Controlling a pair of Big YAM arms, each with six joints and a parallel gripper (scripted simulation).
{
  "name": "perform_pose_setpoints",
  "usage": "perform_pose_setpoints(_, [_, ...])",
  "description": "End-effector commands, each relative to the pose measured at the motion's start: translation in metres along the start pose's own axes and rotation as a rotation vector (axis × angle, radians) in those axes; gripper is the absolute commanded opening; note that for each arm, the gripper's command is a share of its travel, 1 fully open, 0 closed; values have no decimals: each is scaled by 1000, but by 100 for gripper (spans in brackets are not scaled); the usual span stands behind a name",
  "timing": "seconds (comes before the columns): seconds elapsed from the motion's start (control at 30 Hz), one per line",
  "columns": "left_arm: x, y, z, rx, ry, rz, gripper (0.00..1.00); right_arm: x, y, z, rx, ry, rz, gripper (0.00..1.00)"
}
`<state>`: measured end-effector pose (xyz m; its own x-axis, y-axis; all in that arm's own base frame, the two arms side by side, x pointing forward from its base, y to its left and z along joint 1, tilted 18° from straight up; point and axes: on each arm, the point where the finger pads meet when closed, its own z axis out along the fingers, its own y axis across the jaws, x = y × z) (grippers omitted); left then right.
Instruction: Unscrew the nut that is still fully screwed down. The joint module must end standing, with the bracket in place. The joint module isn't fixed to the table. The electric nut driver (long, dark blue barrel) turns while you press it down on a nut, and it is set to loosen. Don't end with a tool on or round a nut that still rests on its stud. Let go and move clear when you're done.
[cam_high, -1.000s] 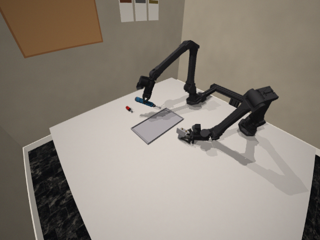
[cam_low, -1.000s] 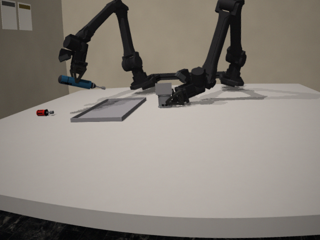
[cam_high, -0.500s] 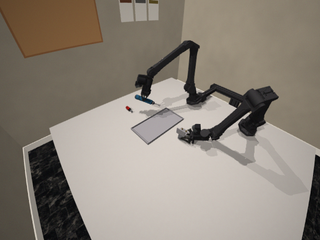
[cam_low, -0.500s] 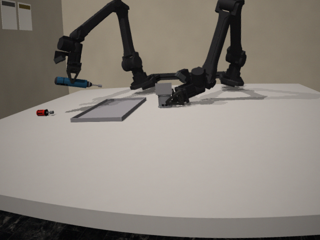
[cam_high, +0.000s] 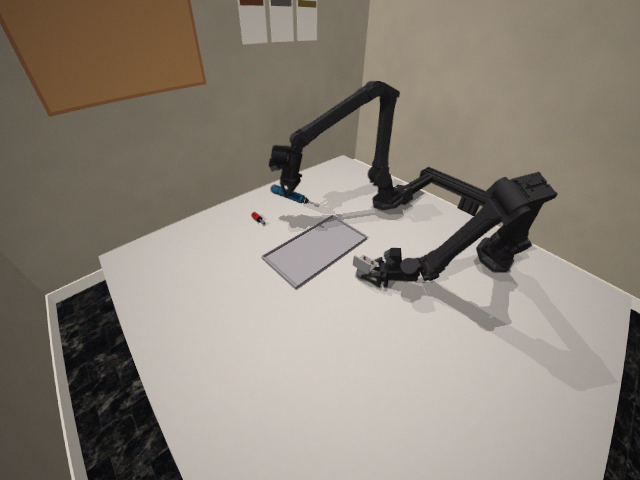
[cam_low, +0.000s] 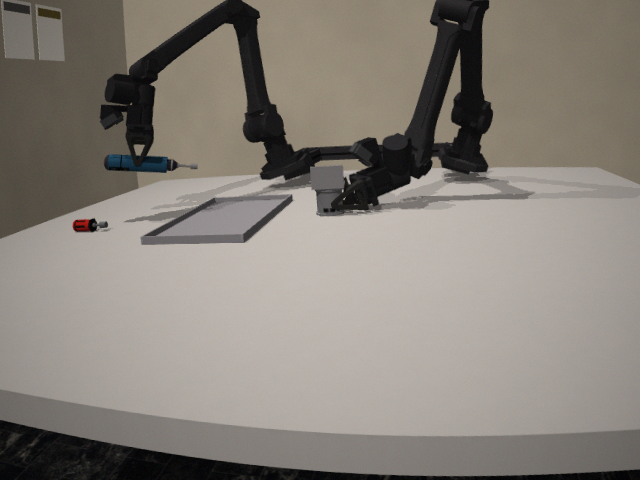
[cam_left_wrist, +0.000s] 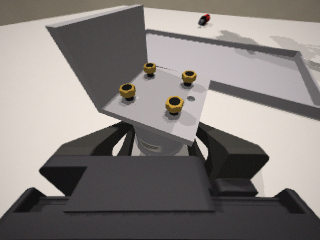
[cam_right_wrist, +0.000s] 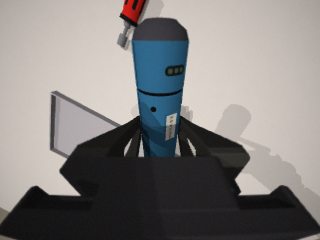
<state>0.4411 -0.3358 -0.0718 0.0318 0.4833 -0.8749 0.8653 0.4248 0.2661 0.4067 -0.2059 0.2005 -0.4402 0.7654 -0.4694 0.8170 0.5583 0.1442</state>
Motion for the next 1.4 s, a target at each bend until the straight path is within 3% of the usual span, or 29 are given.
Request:
perform_pose_setpoints(0.0, [-7, 4, 4, -5, -17, 9, 59, -39, 4, -23, -12, -35, 77, 42])
perform_pose_setpoints(0.23, [-7, 4, 4, -5, -17, 9, 59, -39, 6, -30, -13, -29, 82, 42])
perform_pose_setpoints(0.63, [-7, 4, 4, -5, -17, 9, 59, -56, -52, -34, 92, 45, 263, 42])
perform_pose_setpoints(0.8, [-7, 4, 4, -5, -17, 9, 59, -53, -42, -41, 74, 34, 243, 42])
perform_pose_setpoints(1.2, [-7, 4, 4, -5, -17, 9, 59, -64, -100, -50, 176, 107, 429, 42])
perform_pose_setpoints(1.37, [-7, 4, 4, -5, -17, 9, 59, -62, -89, -56, 160, 98, 408, 42])
